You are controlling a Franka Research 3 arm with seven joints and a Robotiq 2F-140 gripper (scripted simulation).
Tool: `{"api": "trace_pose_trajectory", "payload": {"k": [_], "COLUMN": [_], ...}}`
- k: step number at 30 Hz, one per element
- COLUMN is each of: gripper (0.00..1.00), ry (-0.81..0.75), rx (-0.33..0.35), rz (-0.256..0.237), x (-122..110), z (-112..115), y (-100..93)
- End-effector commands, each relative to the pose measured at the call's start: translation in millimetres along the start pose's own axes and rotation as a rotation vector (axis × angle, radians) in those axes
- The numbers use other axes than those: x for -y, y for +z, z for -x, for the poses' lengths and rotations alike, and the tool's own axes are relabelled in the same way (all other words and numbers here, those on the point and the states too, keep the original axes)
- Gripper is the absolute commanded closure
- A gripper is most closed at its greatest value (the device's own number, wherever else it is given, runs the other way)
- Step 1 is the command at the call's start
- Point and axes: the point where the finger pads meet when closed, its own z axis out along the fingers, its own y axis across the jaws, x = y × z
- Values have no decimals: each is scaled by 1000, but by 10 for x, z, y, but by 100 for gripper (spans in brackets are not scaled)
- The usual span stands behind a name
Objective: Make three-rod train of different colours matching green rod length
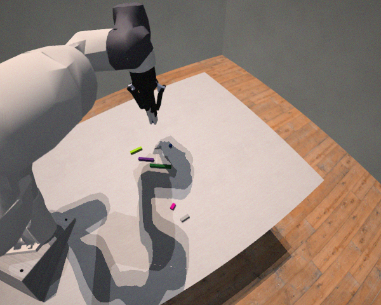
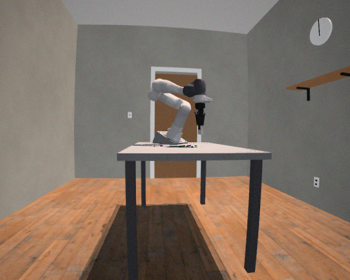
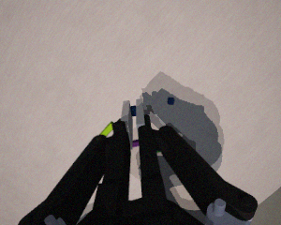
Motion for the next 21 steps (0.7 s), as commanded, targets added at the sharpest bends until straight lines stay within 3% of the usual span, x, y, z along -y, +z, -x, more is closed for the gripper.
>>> {"api": "trace_pose_trajectory", "payload": {"k": [1,10,14,21], "gripper": [97,97,97,97], "ry": [-18,-20,-39,-73], "rx": [18,19,24,29], "rz": [-11,-9,5,13], "x": [26,1,-284,-590], "z": [58,88,489,1138], "y": [-28,-34,-96,-147]}}
